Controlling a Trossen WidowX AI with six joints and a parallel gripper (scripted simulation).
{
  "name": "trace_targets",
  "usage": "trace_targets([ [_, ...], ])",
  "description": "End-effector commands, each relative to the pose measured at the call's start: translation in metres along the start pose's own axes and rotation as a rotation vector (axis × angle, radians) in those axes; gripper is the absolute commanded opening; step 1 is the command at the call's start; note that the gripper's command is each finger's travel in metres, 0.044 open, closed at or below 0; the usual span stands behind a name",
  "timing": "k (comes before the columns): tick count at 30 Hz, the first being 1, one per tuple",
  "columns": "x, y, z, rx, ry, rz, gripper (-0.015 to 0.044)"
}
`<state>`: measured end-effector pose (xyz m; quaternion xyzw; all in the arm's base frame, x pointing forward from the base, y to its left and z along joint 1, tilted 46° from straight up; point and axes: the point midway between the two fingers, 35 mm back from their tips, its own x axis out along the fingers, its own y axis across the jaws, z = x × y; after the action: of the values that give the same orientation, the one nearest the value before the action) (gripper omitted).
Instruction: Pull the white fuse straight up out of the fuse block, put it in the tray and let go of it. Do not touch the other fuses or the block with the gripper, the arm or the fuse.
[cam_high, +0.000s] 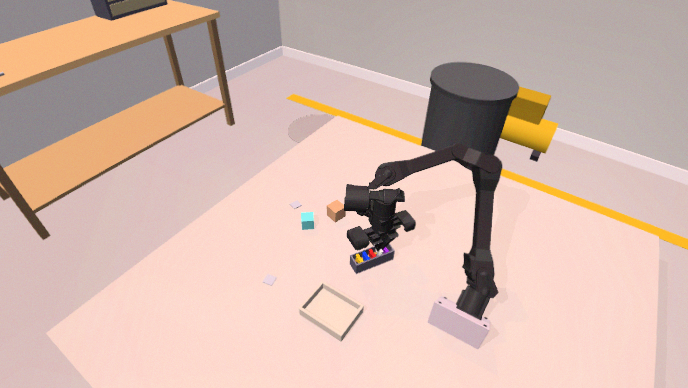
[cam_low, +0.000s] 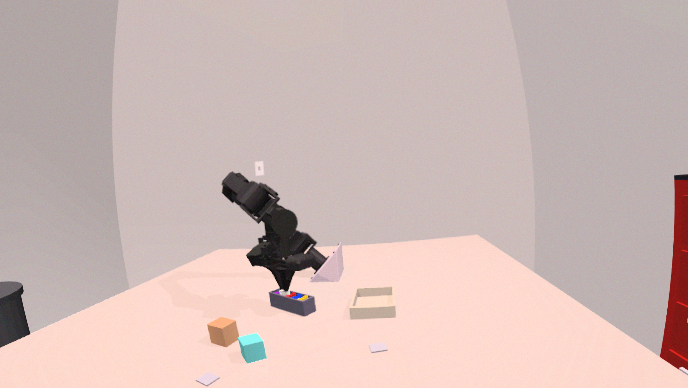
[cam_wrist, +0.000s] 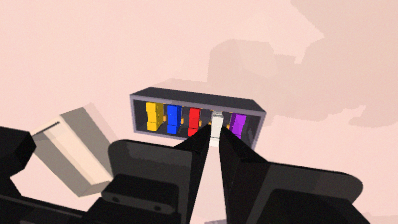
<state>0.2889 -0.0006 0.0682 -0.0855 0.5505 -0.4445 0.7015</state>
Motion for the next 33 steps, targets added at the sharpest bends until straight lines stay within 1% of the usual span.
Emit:
trace_targets([
  [1,-0.003,0.001,0.001,0.006,0.0,0.005,0.0],
  [33,-0.019,0.001,0.001,0.003,-0.001,0.004,0.0],
])
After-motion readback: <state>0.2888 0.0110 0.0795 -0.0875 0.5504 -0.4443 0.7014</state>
